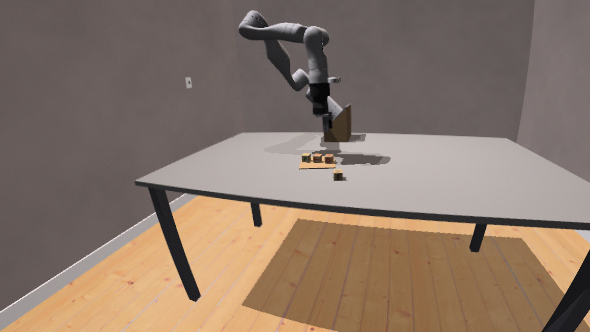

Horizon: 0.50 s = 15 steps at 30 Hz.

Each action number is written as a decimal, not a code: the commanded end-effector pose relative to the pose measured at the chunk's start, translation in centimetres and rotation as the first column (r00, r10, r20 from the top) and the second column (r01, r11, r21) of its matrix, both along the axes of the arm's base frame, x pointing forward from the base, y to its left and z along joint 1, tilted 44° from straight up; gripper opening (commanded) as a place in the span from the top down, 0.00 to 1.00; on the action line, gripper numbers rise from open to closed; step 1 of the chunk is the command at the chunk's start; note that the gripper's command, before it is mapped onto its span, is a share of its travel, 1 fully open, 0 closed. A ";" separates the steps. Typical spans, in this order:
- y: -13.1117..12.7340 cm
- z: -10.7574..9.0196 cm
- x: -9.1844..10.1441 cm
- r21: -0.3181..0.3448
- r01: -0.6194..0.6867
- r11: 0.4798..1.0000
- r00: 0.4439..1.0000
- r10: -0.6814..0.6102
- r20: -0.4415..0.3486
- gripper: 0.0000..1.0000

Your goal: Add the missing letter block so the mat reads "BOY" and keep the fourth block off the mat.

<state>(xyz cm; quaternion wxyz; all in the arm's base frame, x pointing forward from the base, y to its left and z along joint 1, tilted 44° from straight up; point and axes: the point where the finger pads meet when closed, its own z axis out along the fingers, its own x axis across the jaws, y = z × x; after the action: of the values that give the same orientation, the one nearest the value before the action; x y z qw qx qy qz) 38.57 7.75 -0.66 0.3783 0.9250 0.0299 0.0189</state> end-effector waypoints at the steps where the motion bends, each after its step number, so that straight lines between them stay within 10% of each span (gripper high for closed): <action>1: 1.6 1.3 0.4 0.011 -0.010 1.000 1.000 0.010 0.017 0.00; 15: 3.4 3.2 0.2 0.011 -0.010 1.000 1.000 0.010 0.017 0.00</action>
<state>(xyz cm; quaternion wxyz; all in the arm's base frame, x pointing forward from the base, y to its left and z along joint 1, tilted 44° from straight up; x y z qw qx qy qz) 38.69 10.94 2.41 0.3743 0.9264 0.0307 0.0265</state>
